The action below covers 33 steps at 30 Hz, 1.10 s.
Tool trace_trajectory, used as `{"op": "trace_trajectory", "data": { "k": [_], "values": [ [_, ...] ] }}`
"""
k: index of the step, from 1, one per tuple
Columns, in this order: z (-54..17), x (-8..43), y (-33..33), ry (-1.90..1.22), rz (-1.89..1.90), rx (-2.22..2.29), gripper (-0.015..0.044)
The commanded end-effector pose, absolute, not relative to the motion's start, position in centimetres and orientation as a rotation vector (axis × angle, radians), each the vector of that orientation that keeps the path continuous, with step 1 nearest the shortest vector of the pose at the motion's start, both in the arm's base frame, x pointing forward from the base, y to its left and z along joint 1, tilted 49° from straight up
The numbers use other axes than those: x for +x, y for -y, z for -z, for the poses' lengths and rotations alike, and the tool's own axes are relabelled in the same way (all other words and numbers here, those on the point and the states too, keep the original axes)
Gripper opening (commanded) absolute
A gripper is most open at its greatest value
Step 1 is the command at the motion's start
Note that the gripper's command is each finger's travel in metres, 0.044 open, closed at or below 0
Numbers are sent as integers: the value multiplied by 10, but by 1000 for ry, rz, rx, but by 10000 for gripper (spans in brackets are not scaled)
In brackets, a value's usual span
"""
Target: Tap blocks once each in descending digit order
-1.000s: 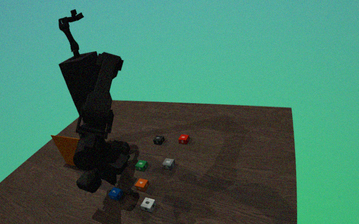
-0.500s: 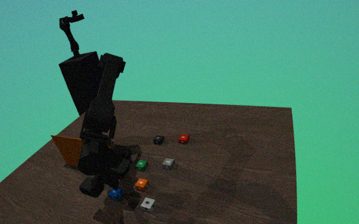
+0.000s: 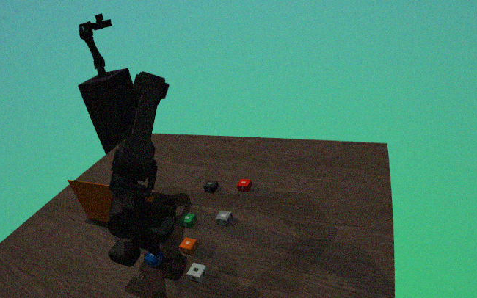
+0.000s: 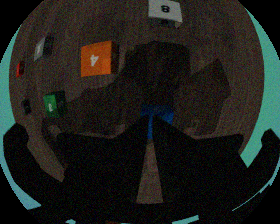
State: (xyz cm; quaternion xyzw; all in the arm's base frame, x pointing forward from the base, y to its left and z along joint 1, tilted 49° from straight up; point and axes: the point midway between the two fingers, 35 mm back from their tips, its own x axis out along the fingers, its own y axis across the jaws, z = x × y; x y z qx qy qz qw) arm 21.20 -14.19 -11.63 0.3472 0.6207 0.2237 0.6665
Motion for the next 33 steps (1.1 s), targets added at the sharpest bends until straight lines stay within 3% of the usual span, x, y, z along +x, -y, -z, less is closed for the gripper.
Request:
{"op": "trace_trajectory", "data": {
  "k": [1,21,33],
  "values": [
    [115,212,143,-1401,-505,784,20],
    [44,198,221,-1409,-505,794,20],
    [-60,312,148,-1405,-503,796,20]
  ]
}}
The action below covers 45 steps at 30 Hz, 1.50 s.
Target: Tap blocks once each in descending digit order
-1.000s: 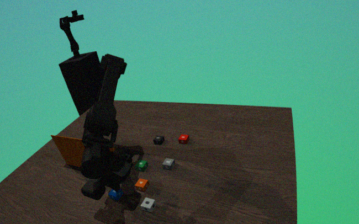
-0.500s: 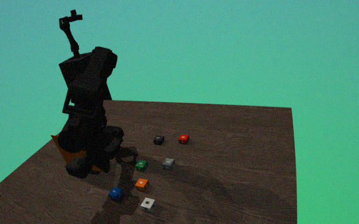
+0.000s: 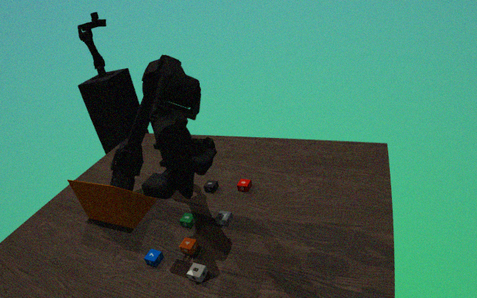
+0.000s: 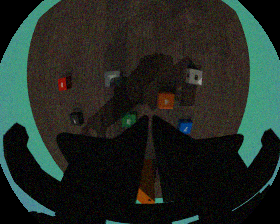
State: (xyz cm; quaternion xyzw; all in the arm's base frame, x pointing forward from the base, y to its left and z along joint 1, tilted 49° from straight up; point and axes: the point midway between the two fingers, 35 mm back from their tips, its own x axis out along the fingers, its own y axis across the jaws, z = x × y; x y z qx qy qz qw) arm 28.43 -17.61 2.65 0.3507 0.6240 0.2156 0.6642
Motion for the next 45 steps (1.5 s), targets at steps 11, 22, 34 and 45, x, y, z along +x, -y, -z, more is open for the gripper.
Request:
{"op": "trace_trajectory", "data": {
  "k": [11,22,34,45],
  "values": [
    [-50,330,111,-1403,-512,799,20],
    [-19,333,73,-1402,-516,801,20],
    [-6,336,59,-1401,-516,801,20],
    [-1,337,52,-1401,-517,802,20]
  ]
}}
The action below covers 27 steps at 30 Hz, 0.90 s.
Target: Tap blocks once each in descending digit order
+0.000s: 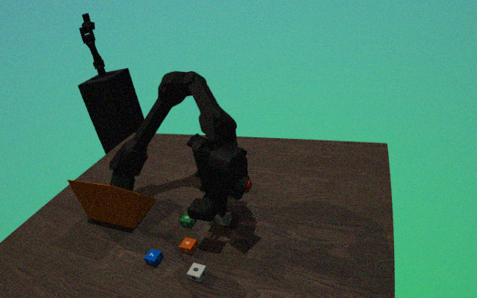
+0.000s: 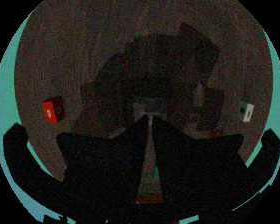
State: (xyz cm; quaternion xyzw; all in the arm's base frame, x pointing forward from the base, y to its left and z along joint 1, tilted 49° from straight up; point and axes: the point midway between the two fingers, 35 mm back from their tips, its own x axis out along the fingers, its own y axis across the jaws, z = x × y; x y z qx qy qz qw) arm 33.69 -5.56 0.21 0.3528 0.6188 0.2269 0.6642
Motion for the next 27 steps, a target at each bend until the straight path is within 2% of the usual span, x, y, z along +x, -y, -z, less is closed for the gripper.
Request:
{"op": "trace_trajectory", "data": {
  "k": [1,10,17,23,27],
  "values": [
    [-1,337,52,-1401,-517,802,20],
    [-26,333,81,-1402,-514,800,20],
    [-73,323,135,-1404,-513,800,20],
    [-71,321,137,-1404,-512,799,20],
    [-19,286,180,-1407,-504,794,20]
  ]
}}
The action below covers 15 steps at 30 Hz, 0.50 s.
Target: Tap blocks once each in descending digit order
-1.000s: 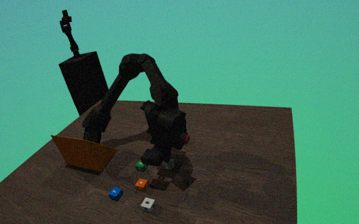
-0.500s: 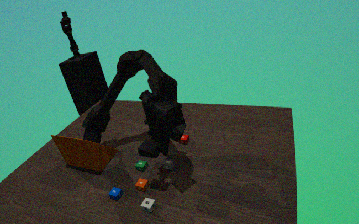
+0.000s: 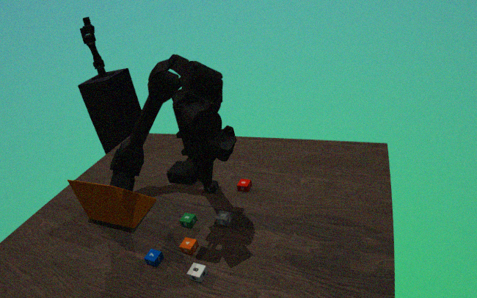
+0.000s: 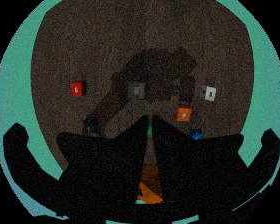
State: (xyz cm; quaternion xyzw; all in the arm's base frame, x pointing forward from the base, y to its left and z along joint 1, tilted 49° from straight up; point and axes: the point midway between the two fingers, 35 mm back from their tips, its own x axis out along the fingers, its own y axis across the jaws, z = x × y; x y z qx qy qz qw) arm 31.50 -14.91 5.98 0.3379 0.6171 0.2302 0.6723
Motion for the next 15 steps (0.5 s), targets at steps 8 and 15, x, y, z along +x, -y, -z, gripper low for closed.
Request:
{"op": "trace_trajectory", "data": {
  "k": [8,15],
  "values": [
    [13,257,202,-1406,-509,795,20],
    [46,266,168,-1405,-508,795,20]
  ]
}}
